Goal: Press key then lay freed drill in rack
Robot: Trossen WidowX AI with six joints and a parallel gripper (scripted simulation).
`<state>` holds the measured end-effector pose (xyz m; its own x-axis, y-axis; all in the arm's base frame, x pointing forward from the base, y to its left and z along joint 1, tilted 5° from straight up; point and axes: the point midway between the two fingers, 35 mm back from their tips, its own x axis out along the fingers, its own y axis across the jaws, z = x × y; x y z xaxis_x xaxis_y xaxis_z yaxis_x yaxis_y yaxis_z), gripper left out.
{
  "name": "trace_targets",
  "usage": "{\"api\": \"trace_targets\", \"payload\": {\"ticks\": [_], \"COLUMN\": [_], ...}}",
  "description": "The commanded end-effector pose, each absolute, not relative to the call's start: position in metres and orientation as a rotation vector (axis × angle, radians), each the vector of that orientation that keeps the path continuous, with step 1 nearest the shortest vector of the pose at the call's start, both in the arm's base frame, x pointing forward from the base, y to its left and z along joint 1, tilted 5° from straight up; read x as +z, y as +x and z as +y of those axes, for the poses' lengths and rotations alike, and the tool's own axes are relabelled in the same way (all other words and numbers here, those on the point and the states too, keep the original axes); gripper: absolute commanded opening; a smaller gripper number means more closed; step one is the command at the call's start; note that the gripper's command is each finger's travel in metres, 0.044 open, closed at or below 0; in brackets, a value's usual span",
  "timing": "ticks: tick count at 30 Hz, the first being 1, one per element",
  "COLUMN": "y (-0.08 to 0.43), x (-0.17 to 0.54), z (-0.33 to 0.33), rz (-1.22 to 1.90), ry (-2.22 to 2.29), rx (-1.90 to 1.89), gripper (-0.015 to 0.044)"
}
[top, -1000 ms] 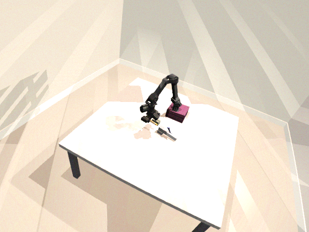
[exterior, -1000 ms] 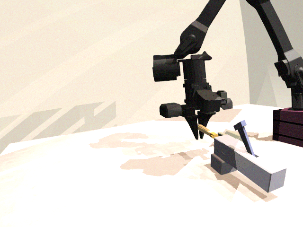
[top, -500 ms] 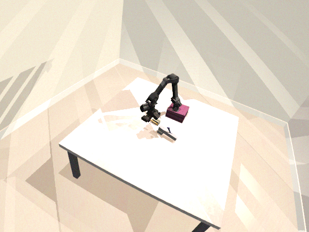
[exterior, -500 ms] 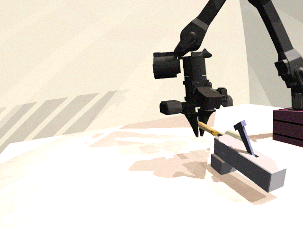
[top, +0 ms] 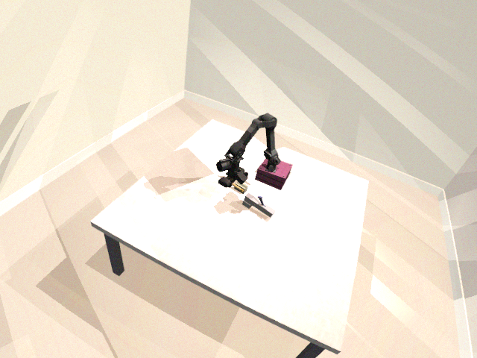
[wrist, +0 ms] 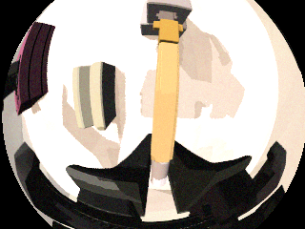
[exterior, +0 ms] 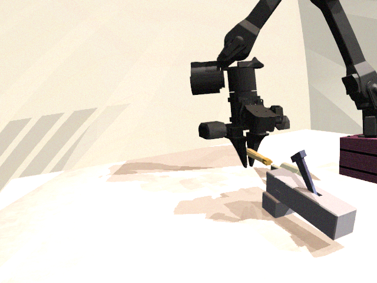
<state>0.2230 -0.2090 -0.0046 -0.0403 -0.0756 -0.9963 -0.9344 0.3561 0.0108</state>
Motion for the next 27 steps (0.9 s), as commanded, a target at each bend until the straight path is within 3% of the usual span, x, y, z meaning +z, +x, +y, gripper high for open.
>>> {"api": "trace_targets", "payload": {"ticks": [1,27], "y": [0.223,0.224], "x": [-0.001,0.012], "z": [-0.209,-0.207], "rz": [1.438,1.438], "ry": [-0.979,-0.979], "rx": [0.909,0.909], "gripper": [0.0,0.0]}}
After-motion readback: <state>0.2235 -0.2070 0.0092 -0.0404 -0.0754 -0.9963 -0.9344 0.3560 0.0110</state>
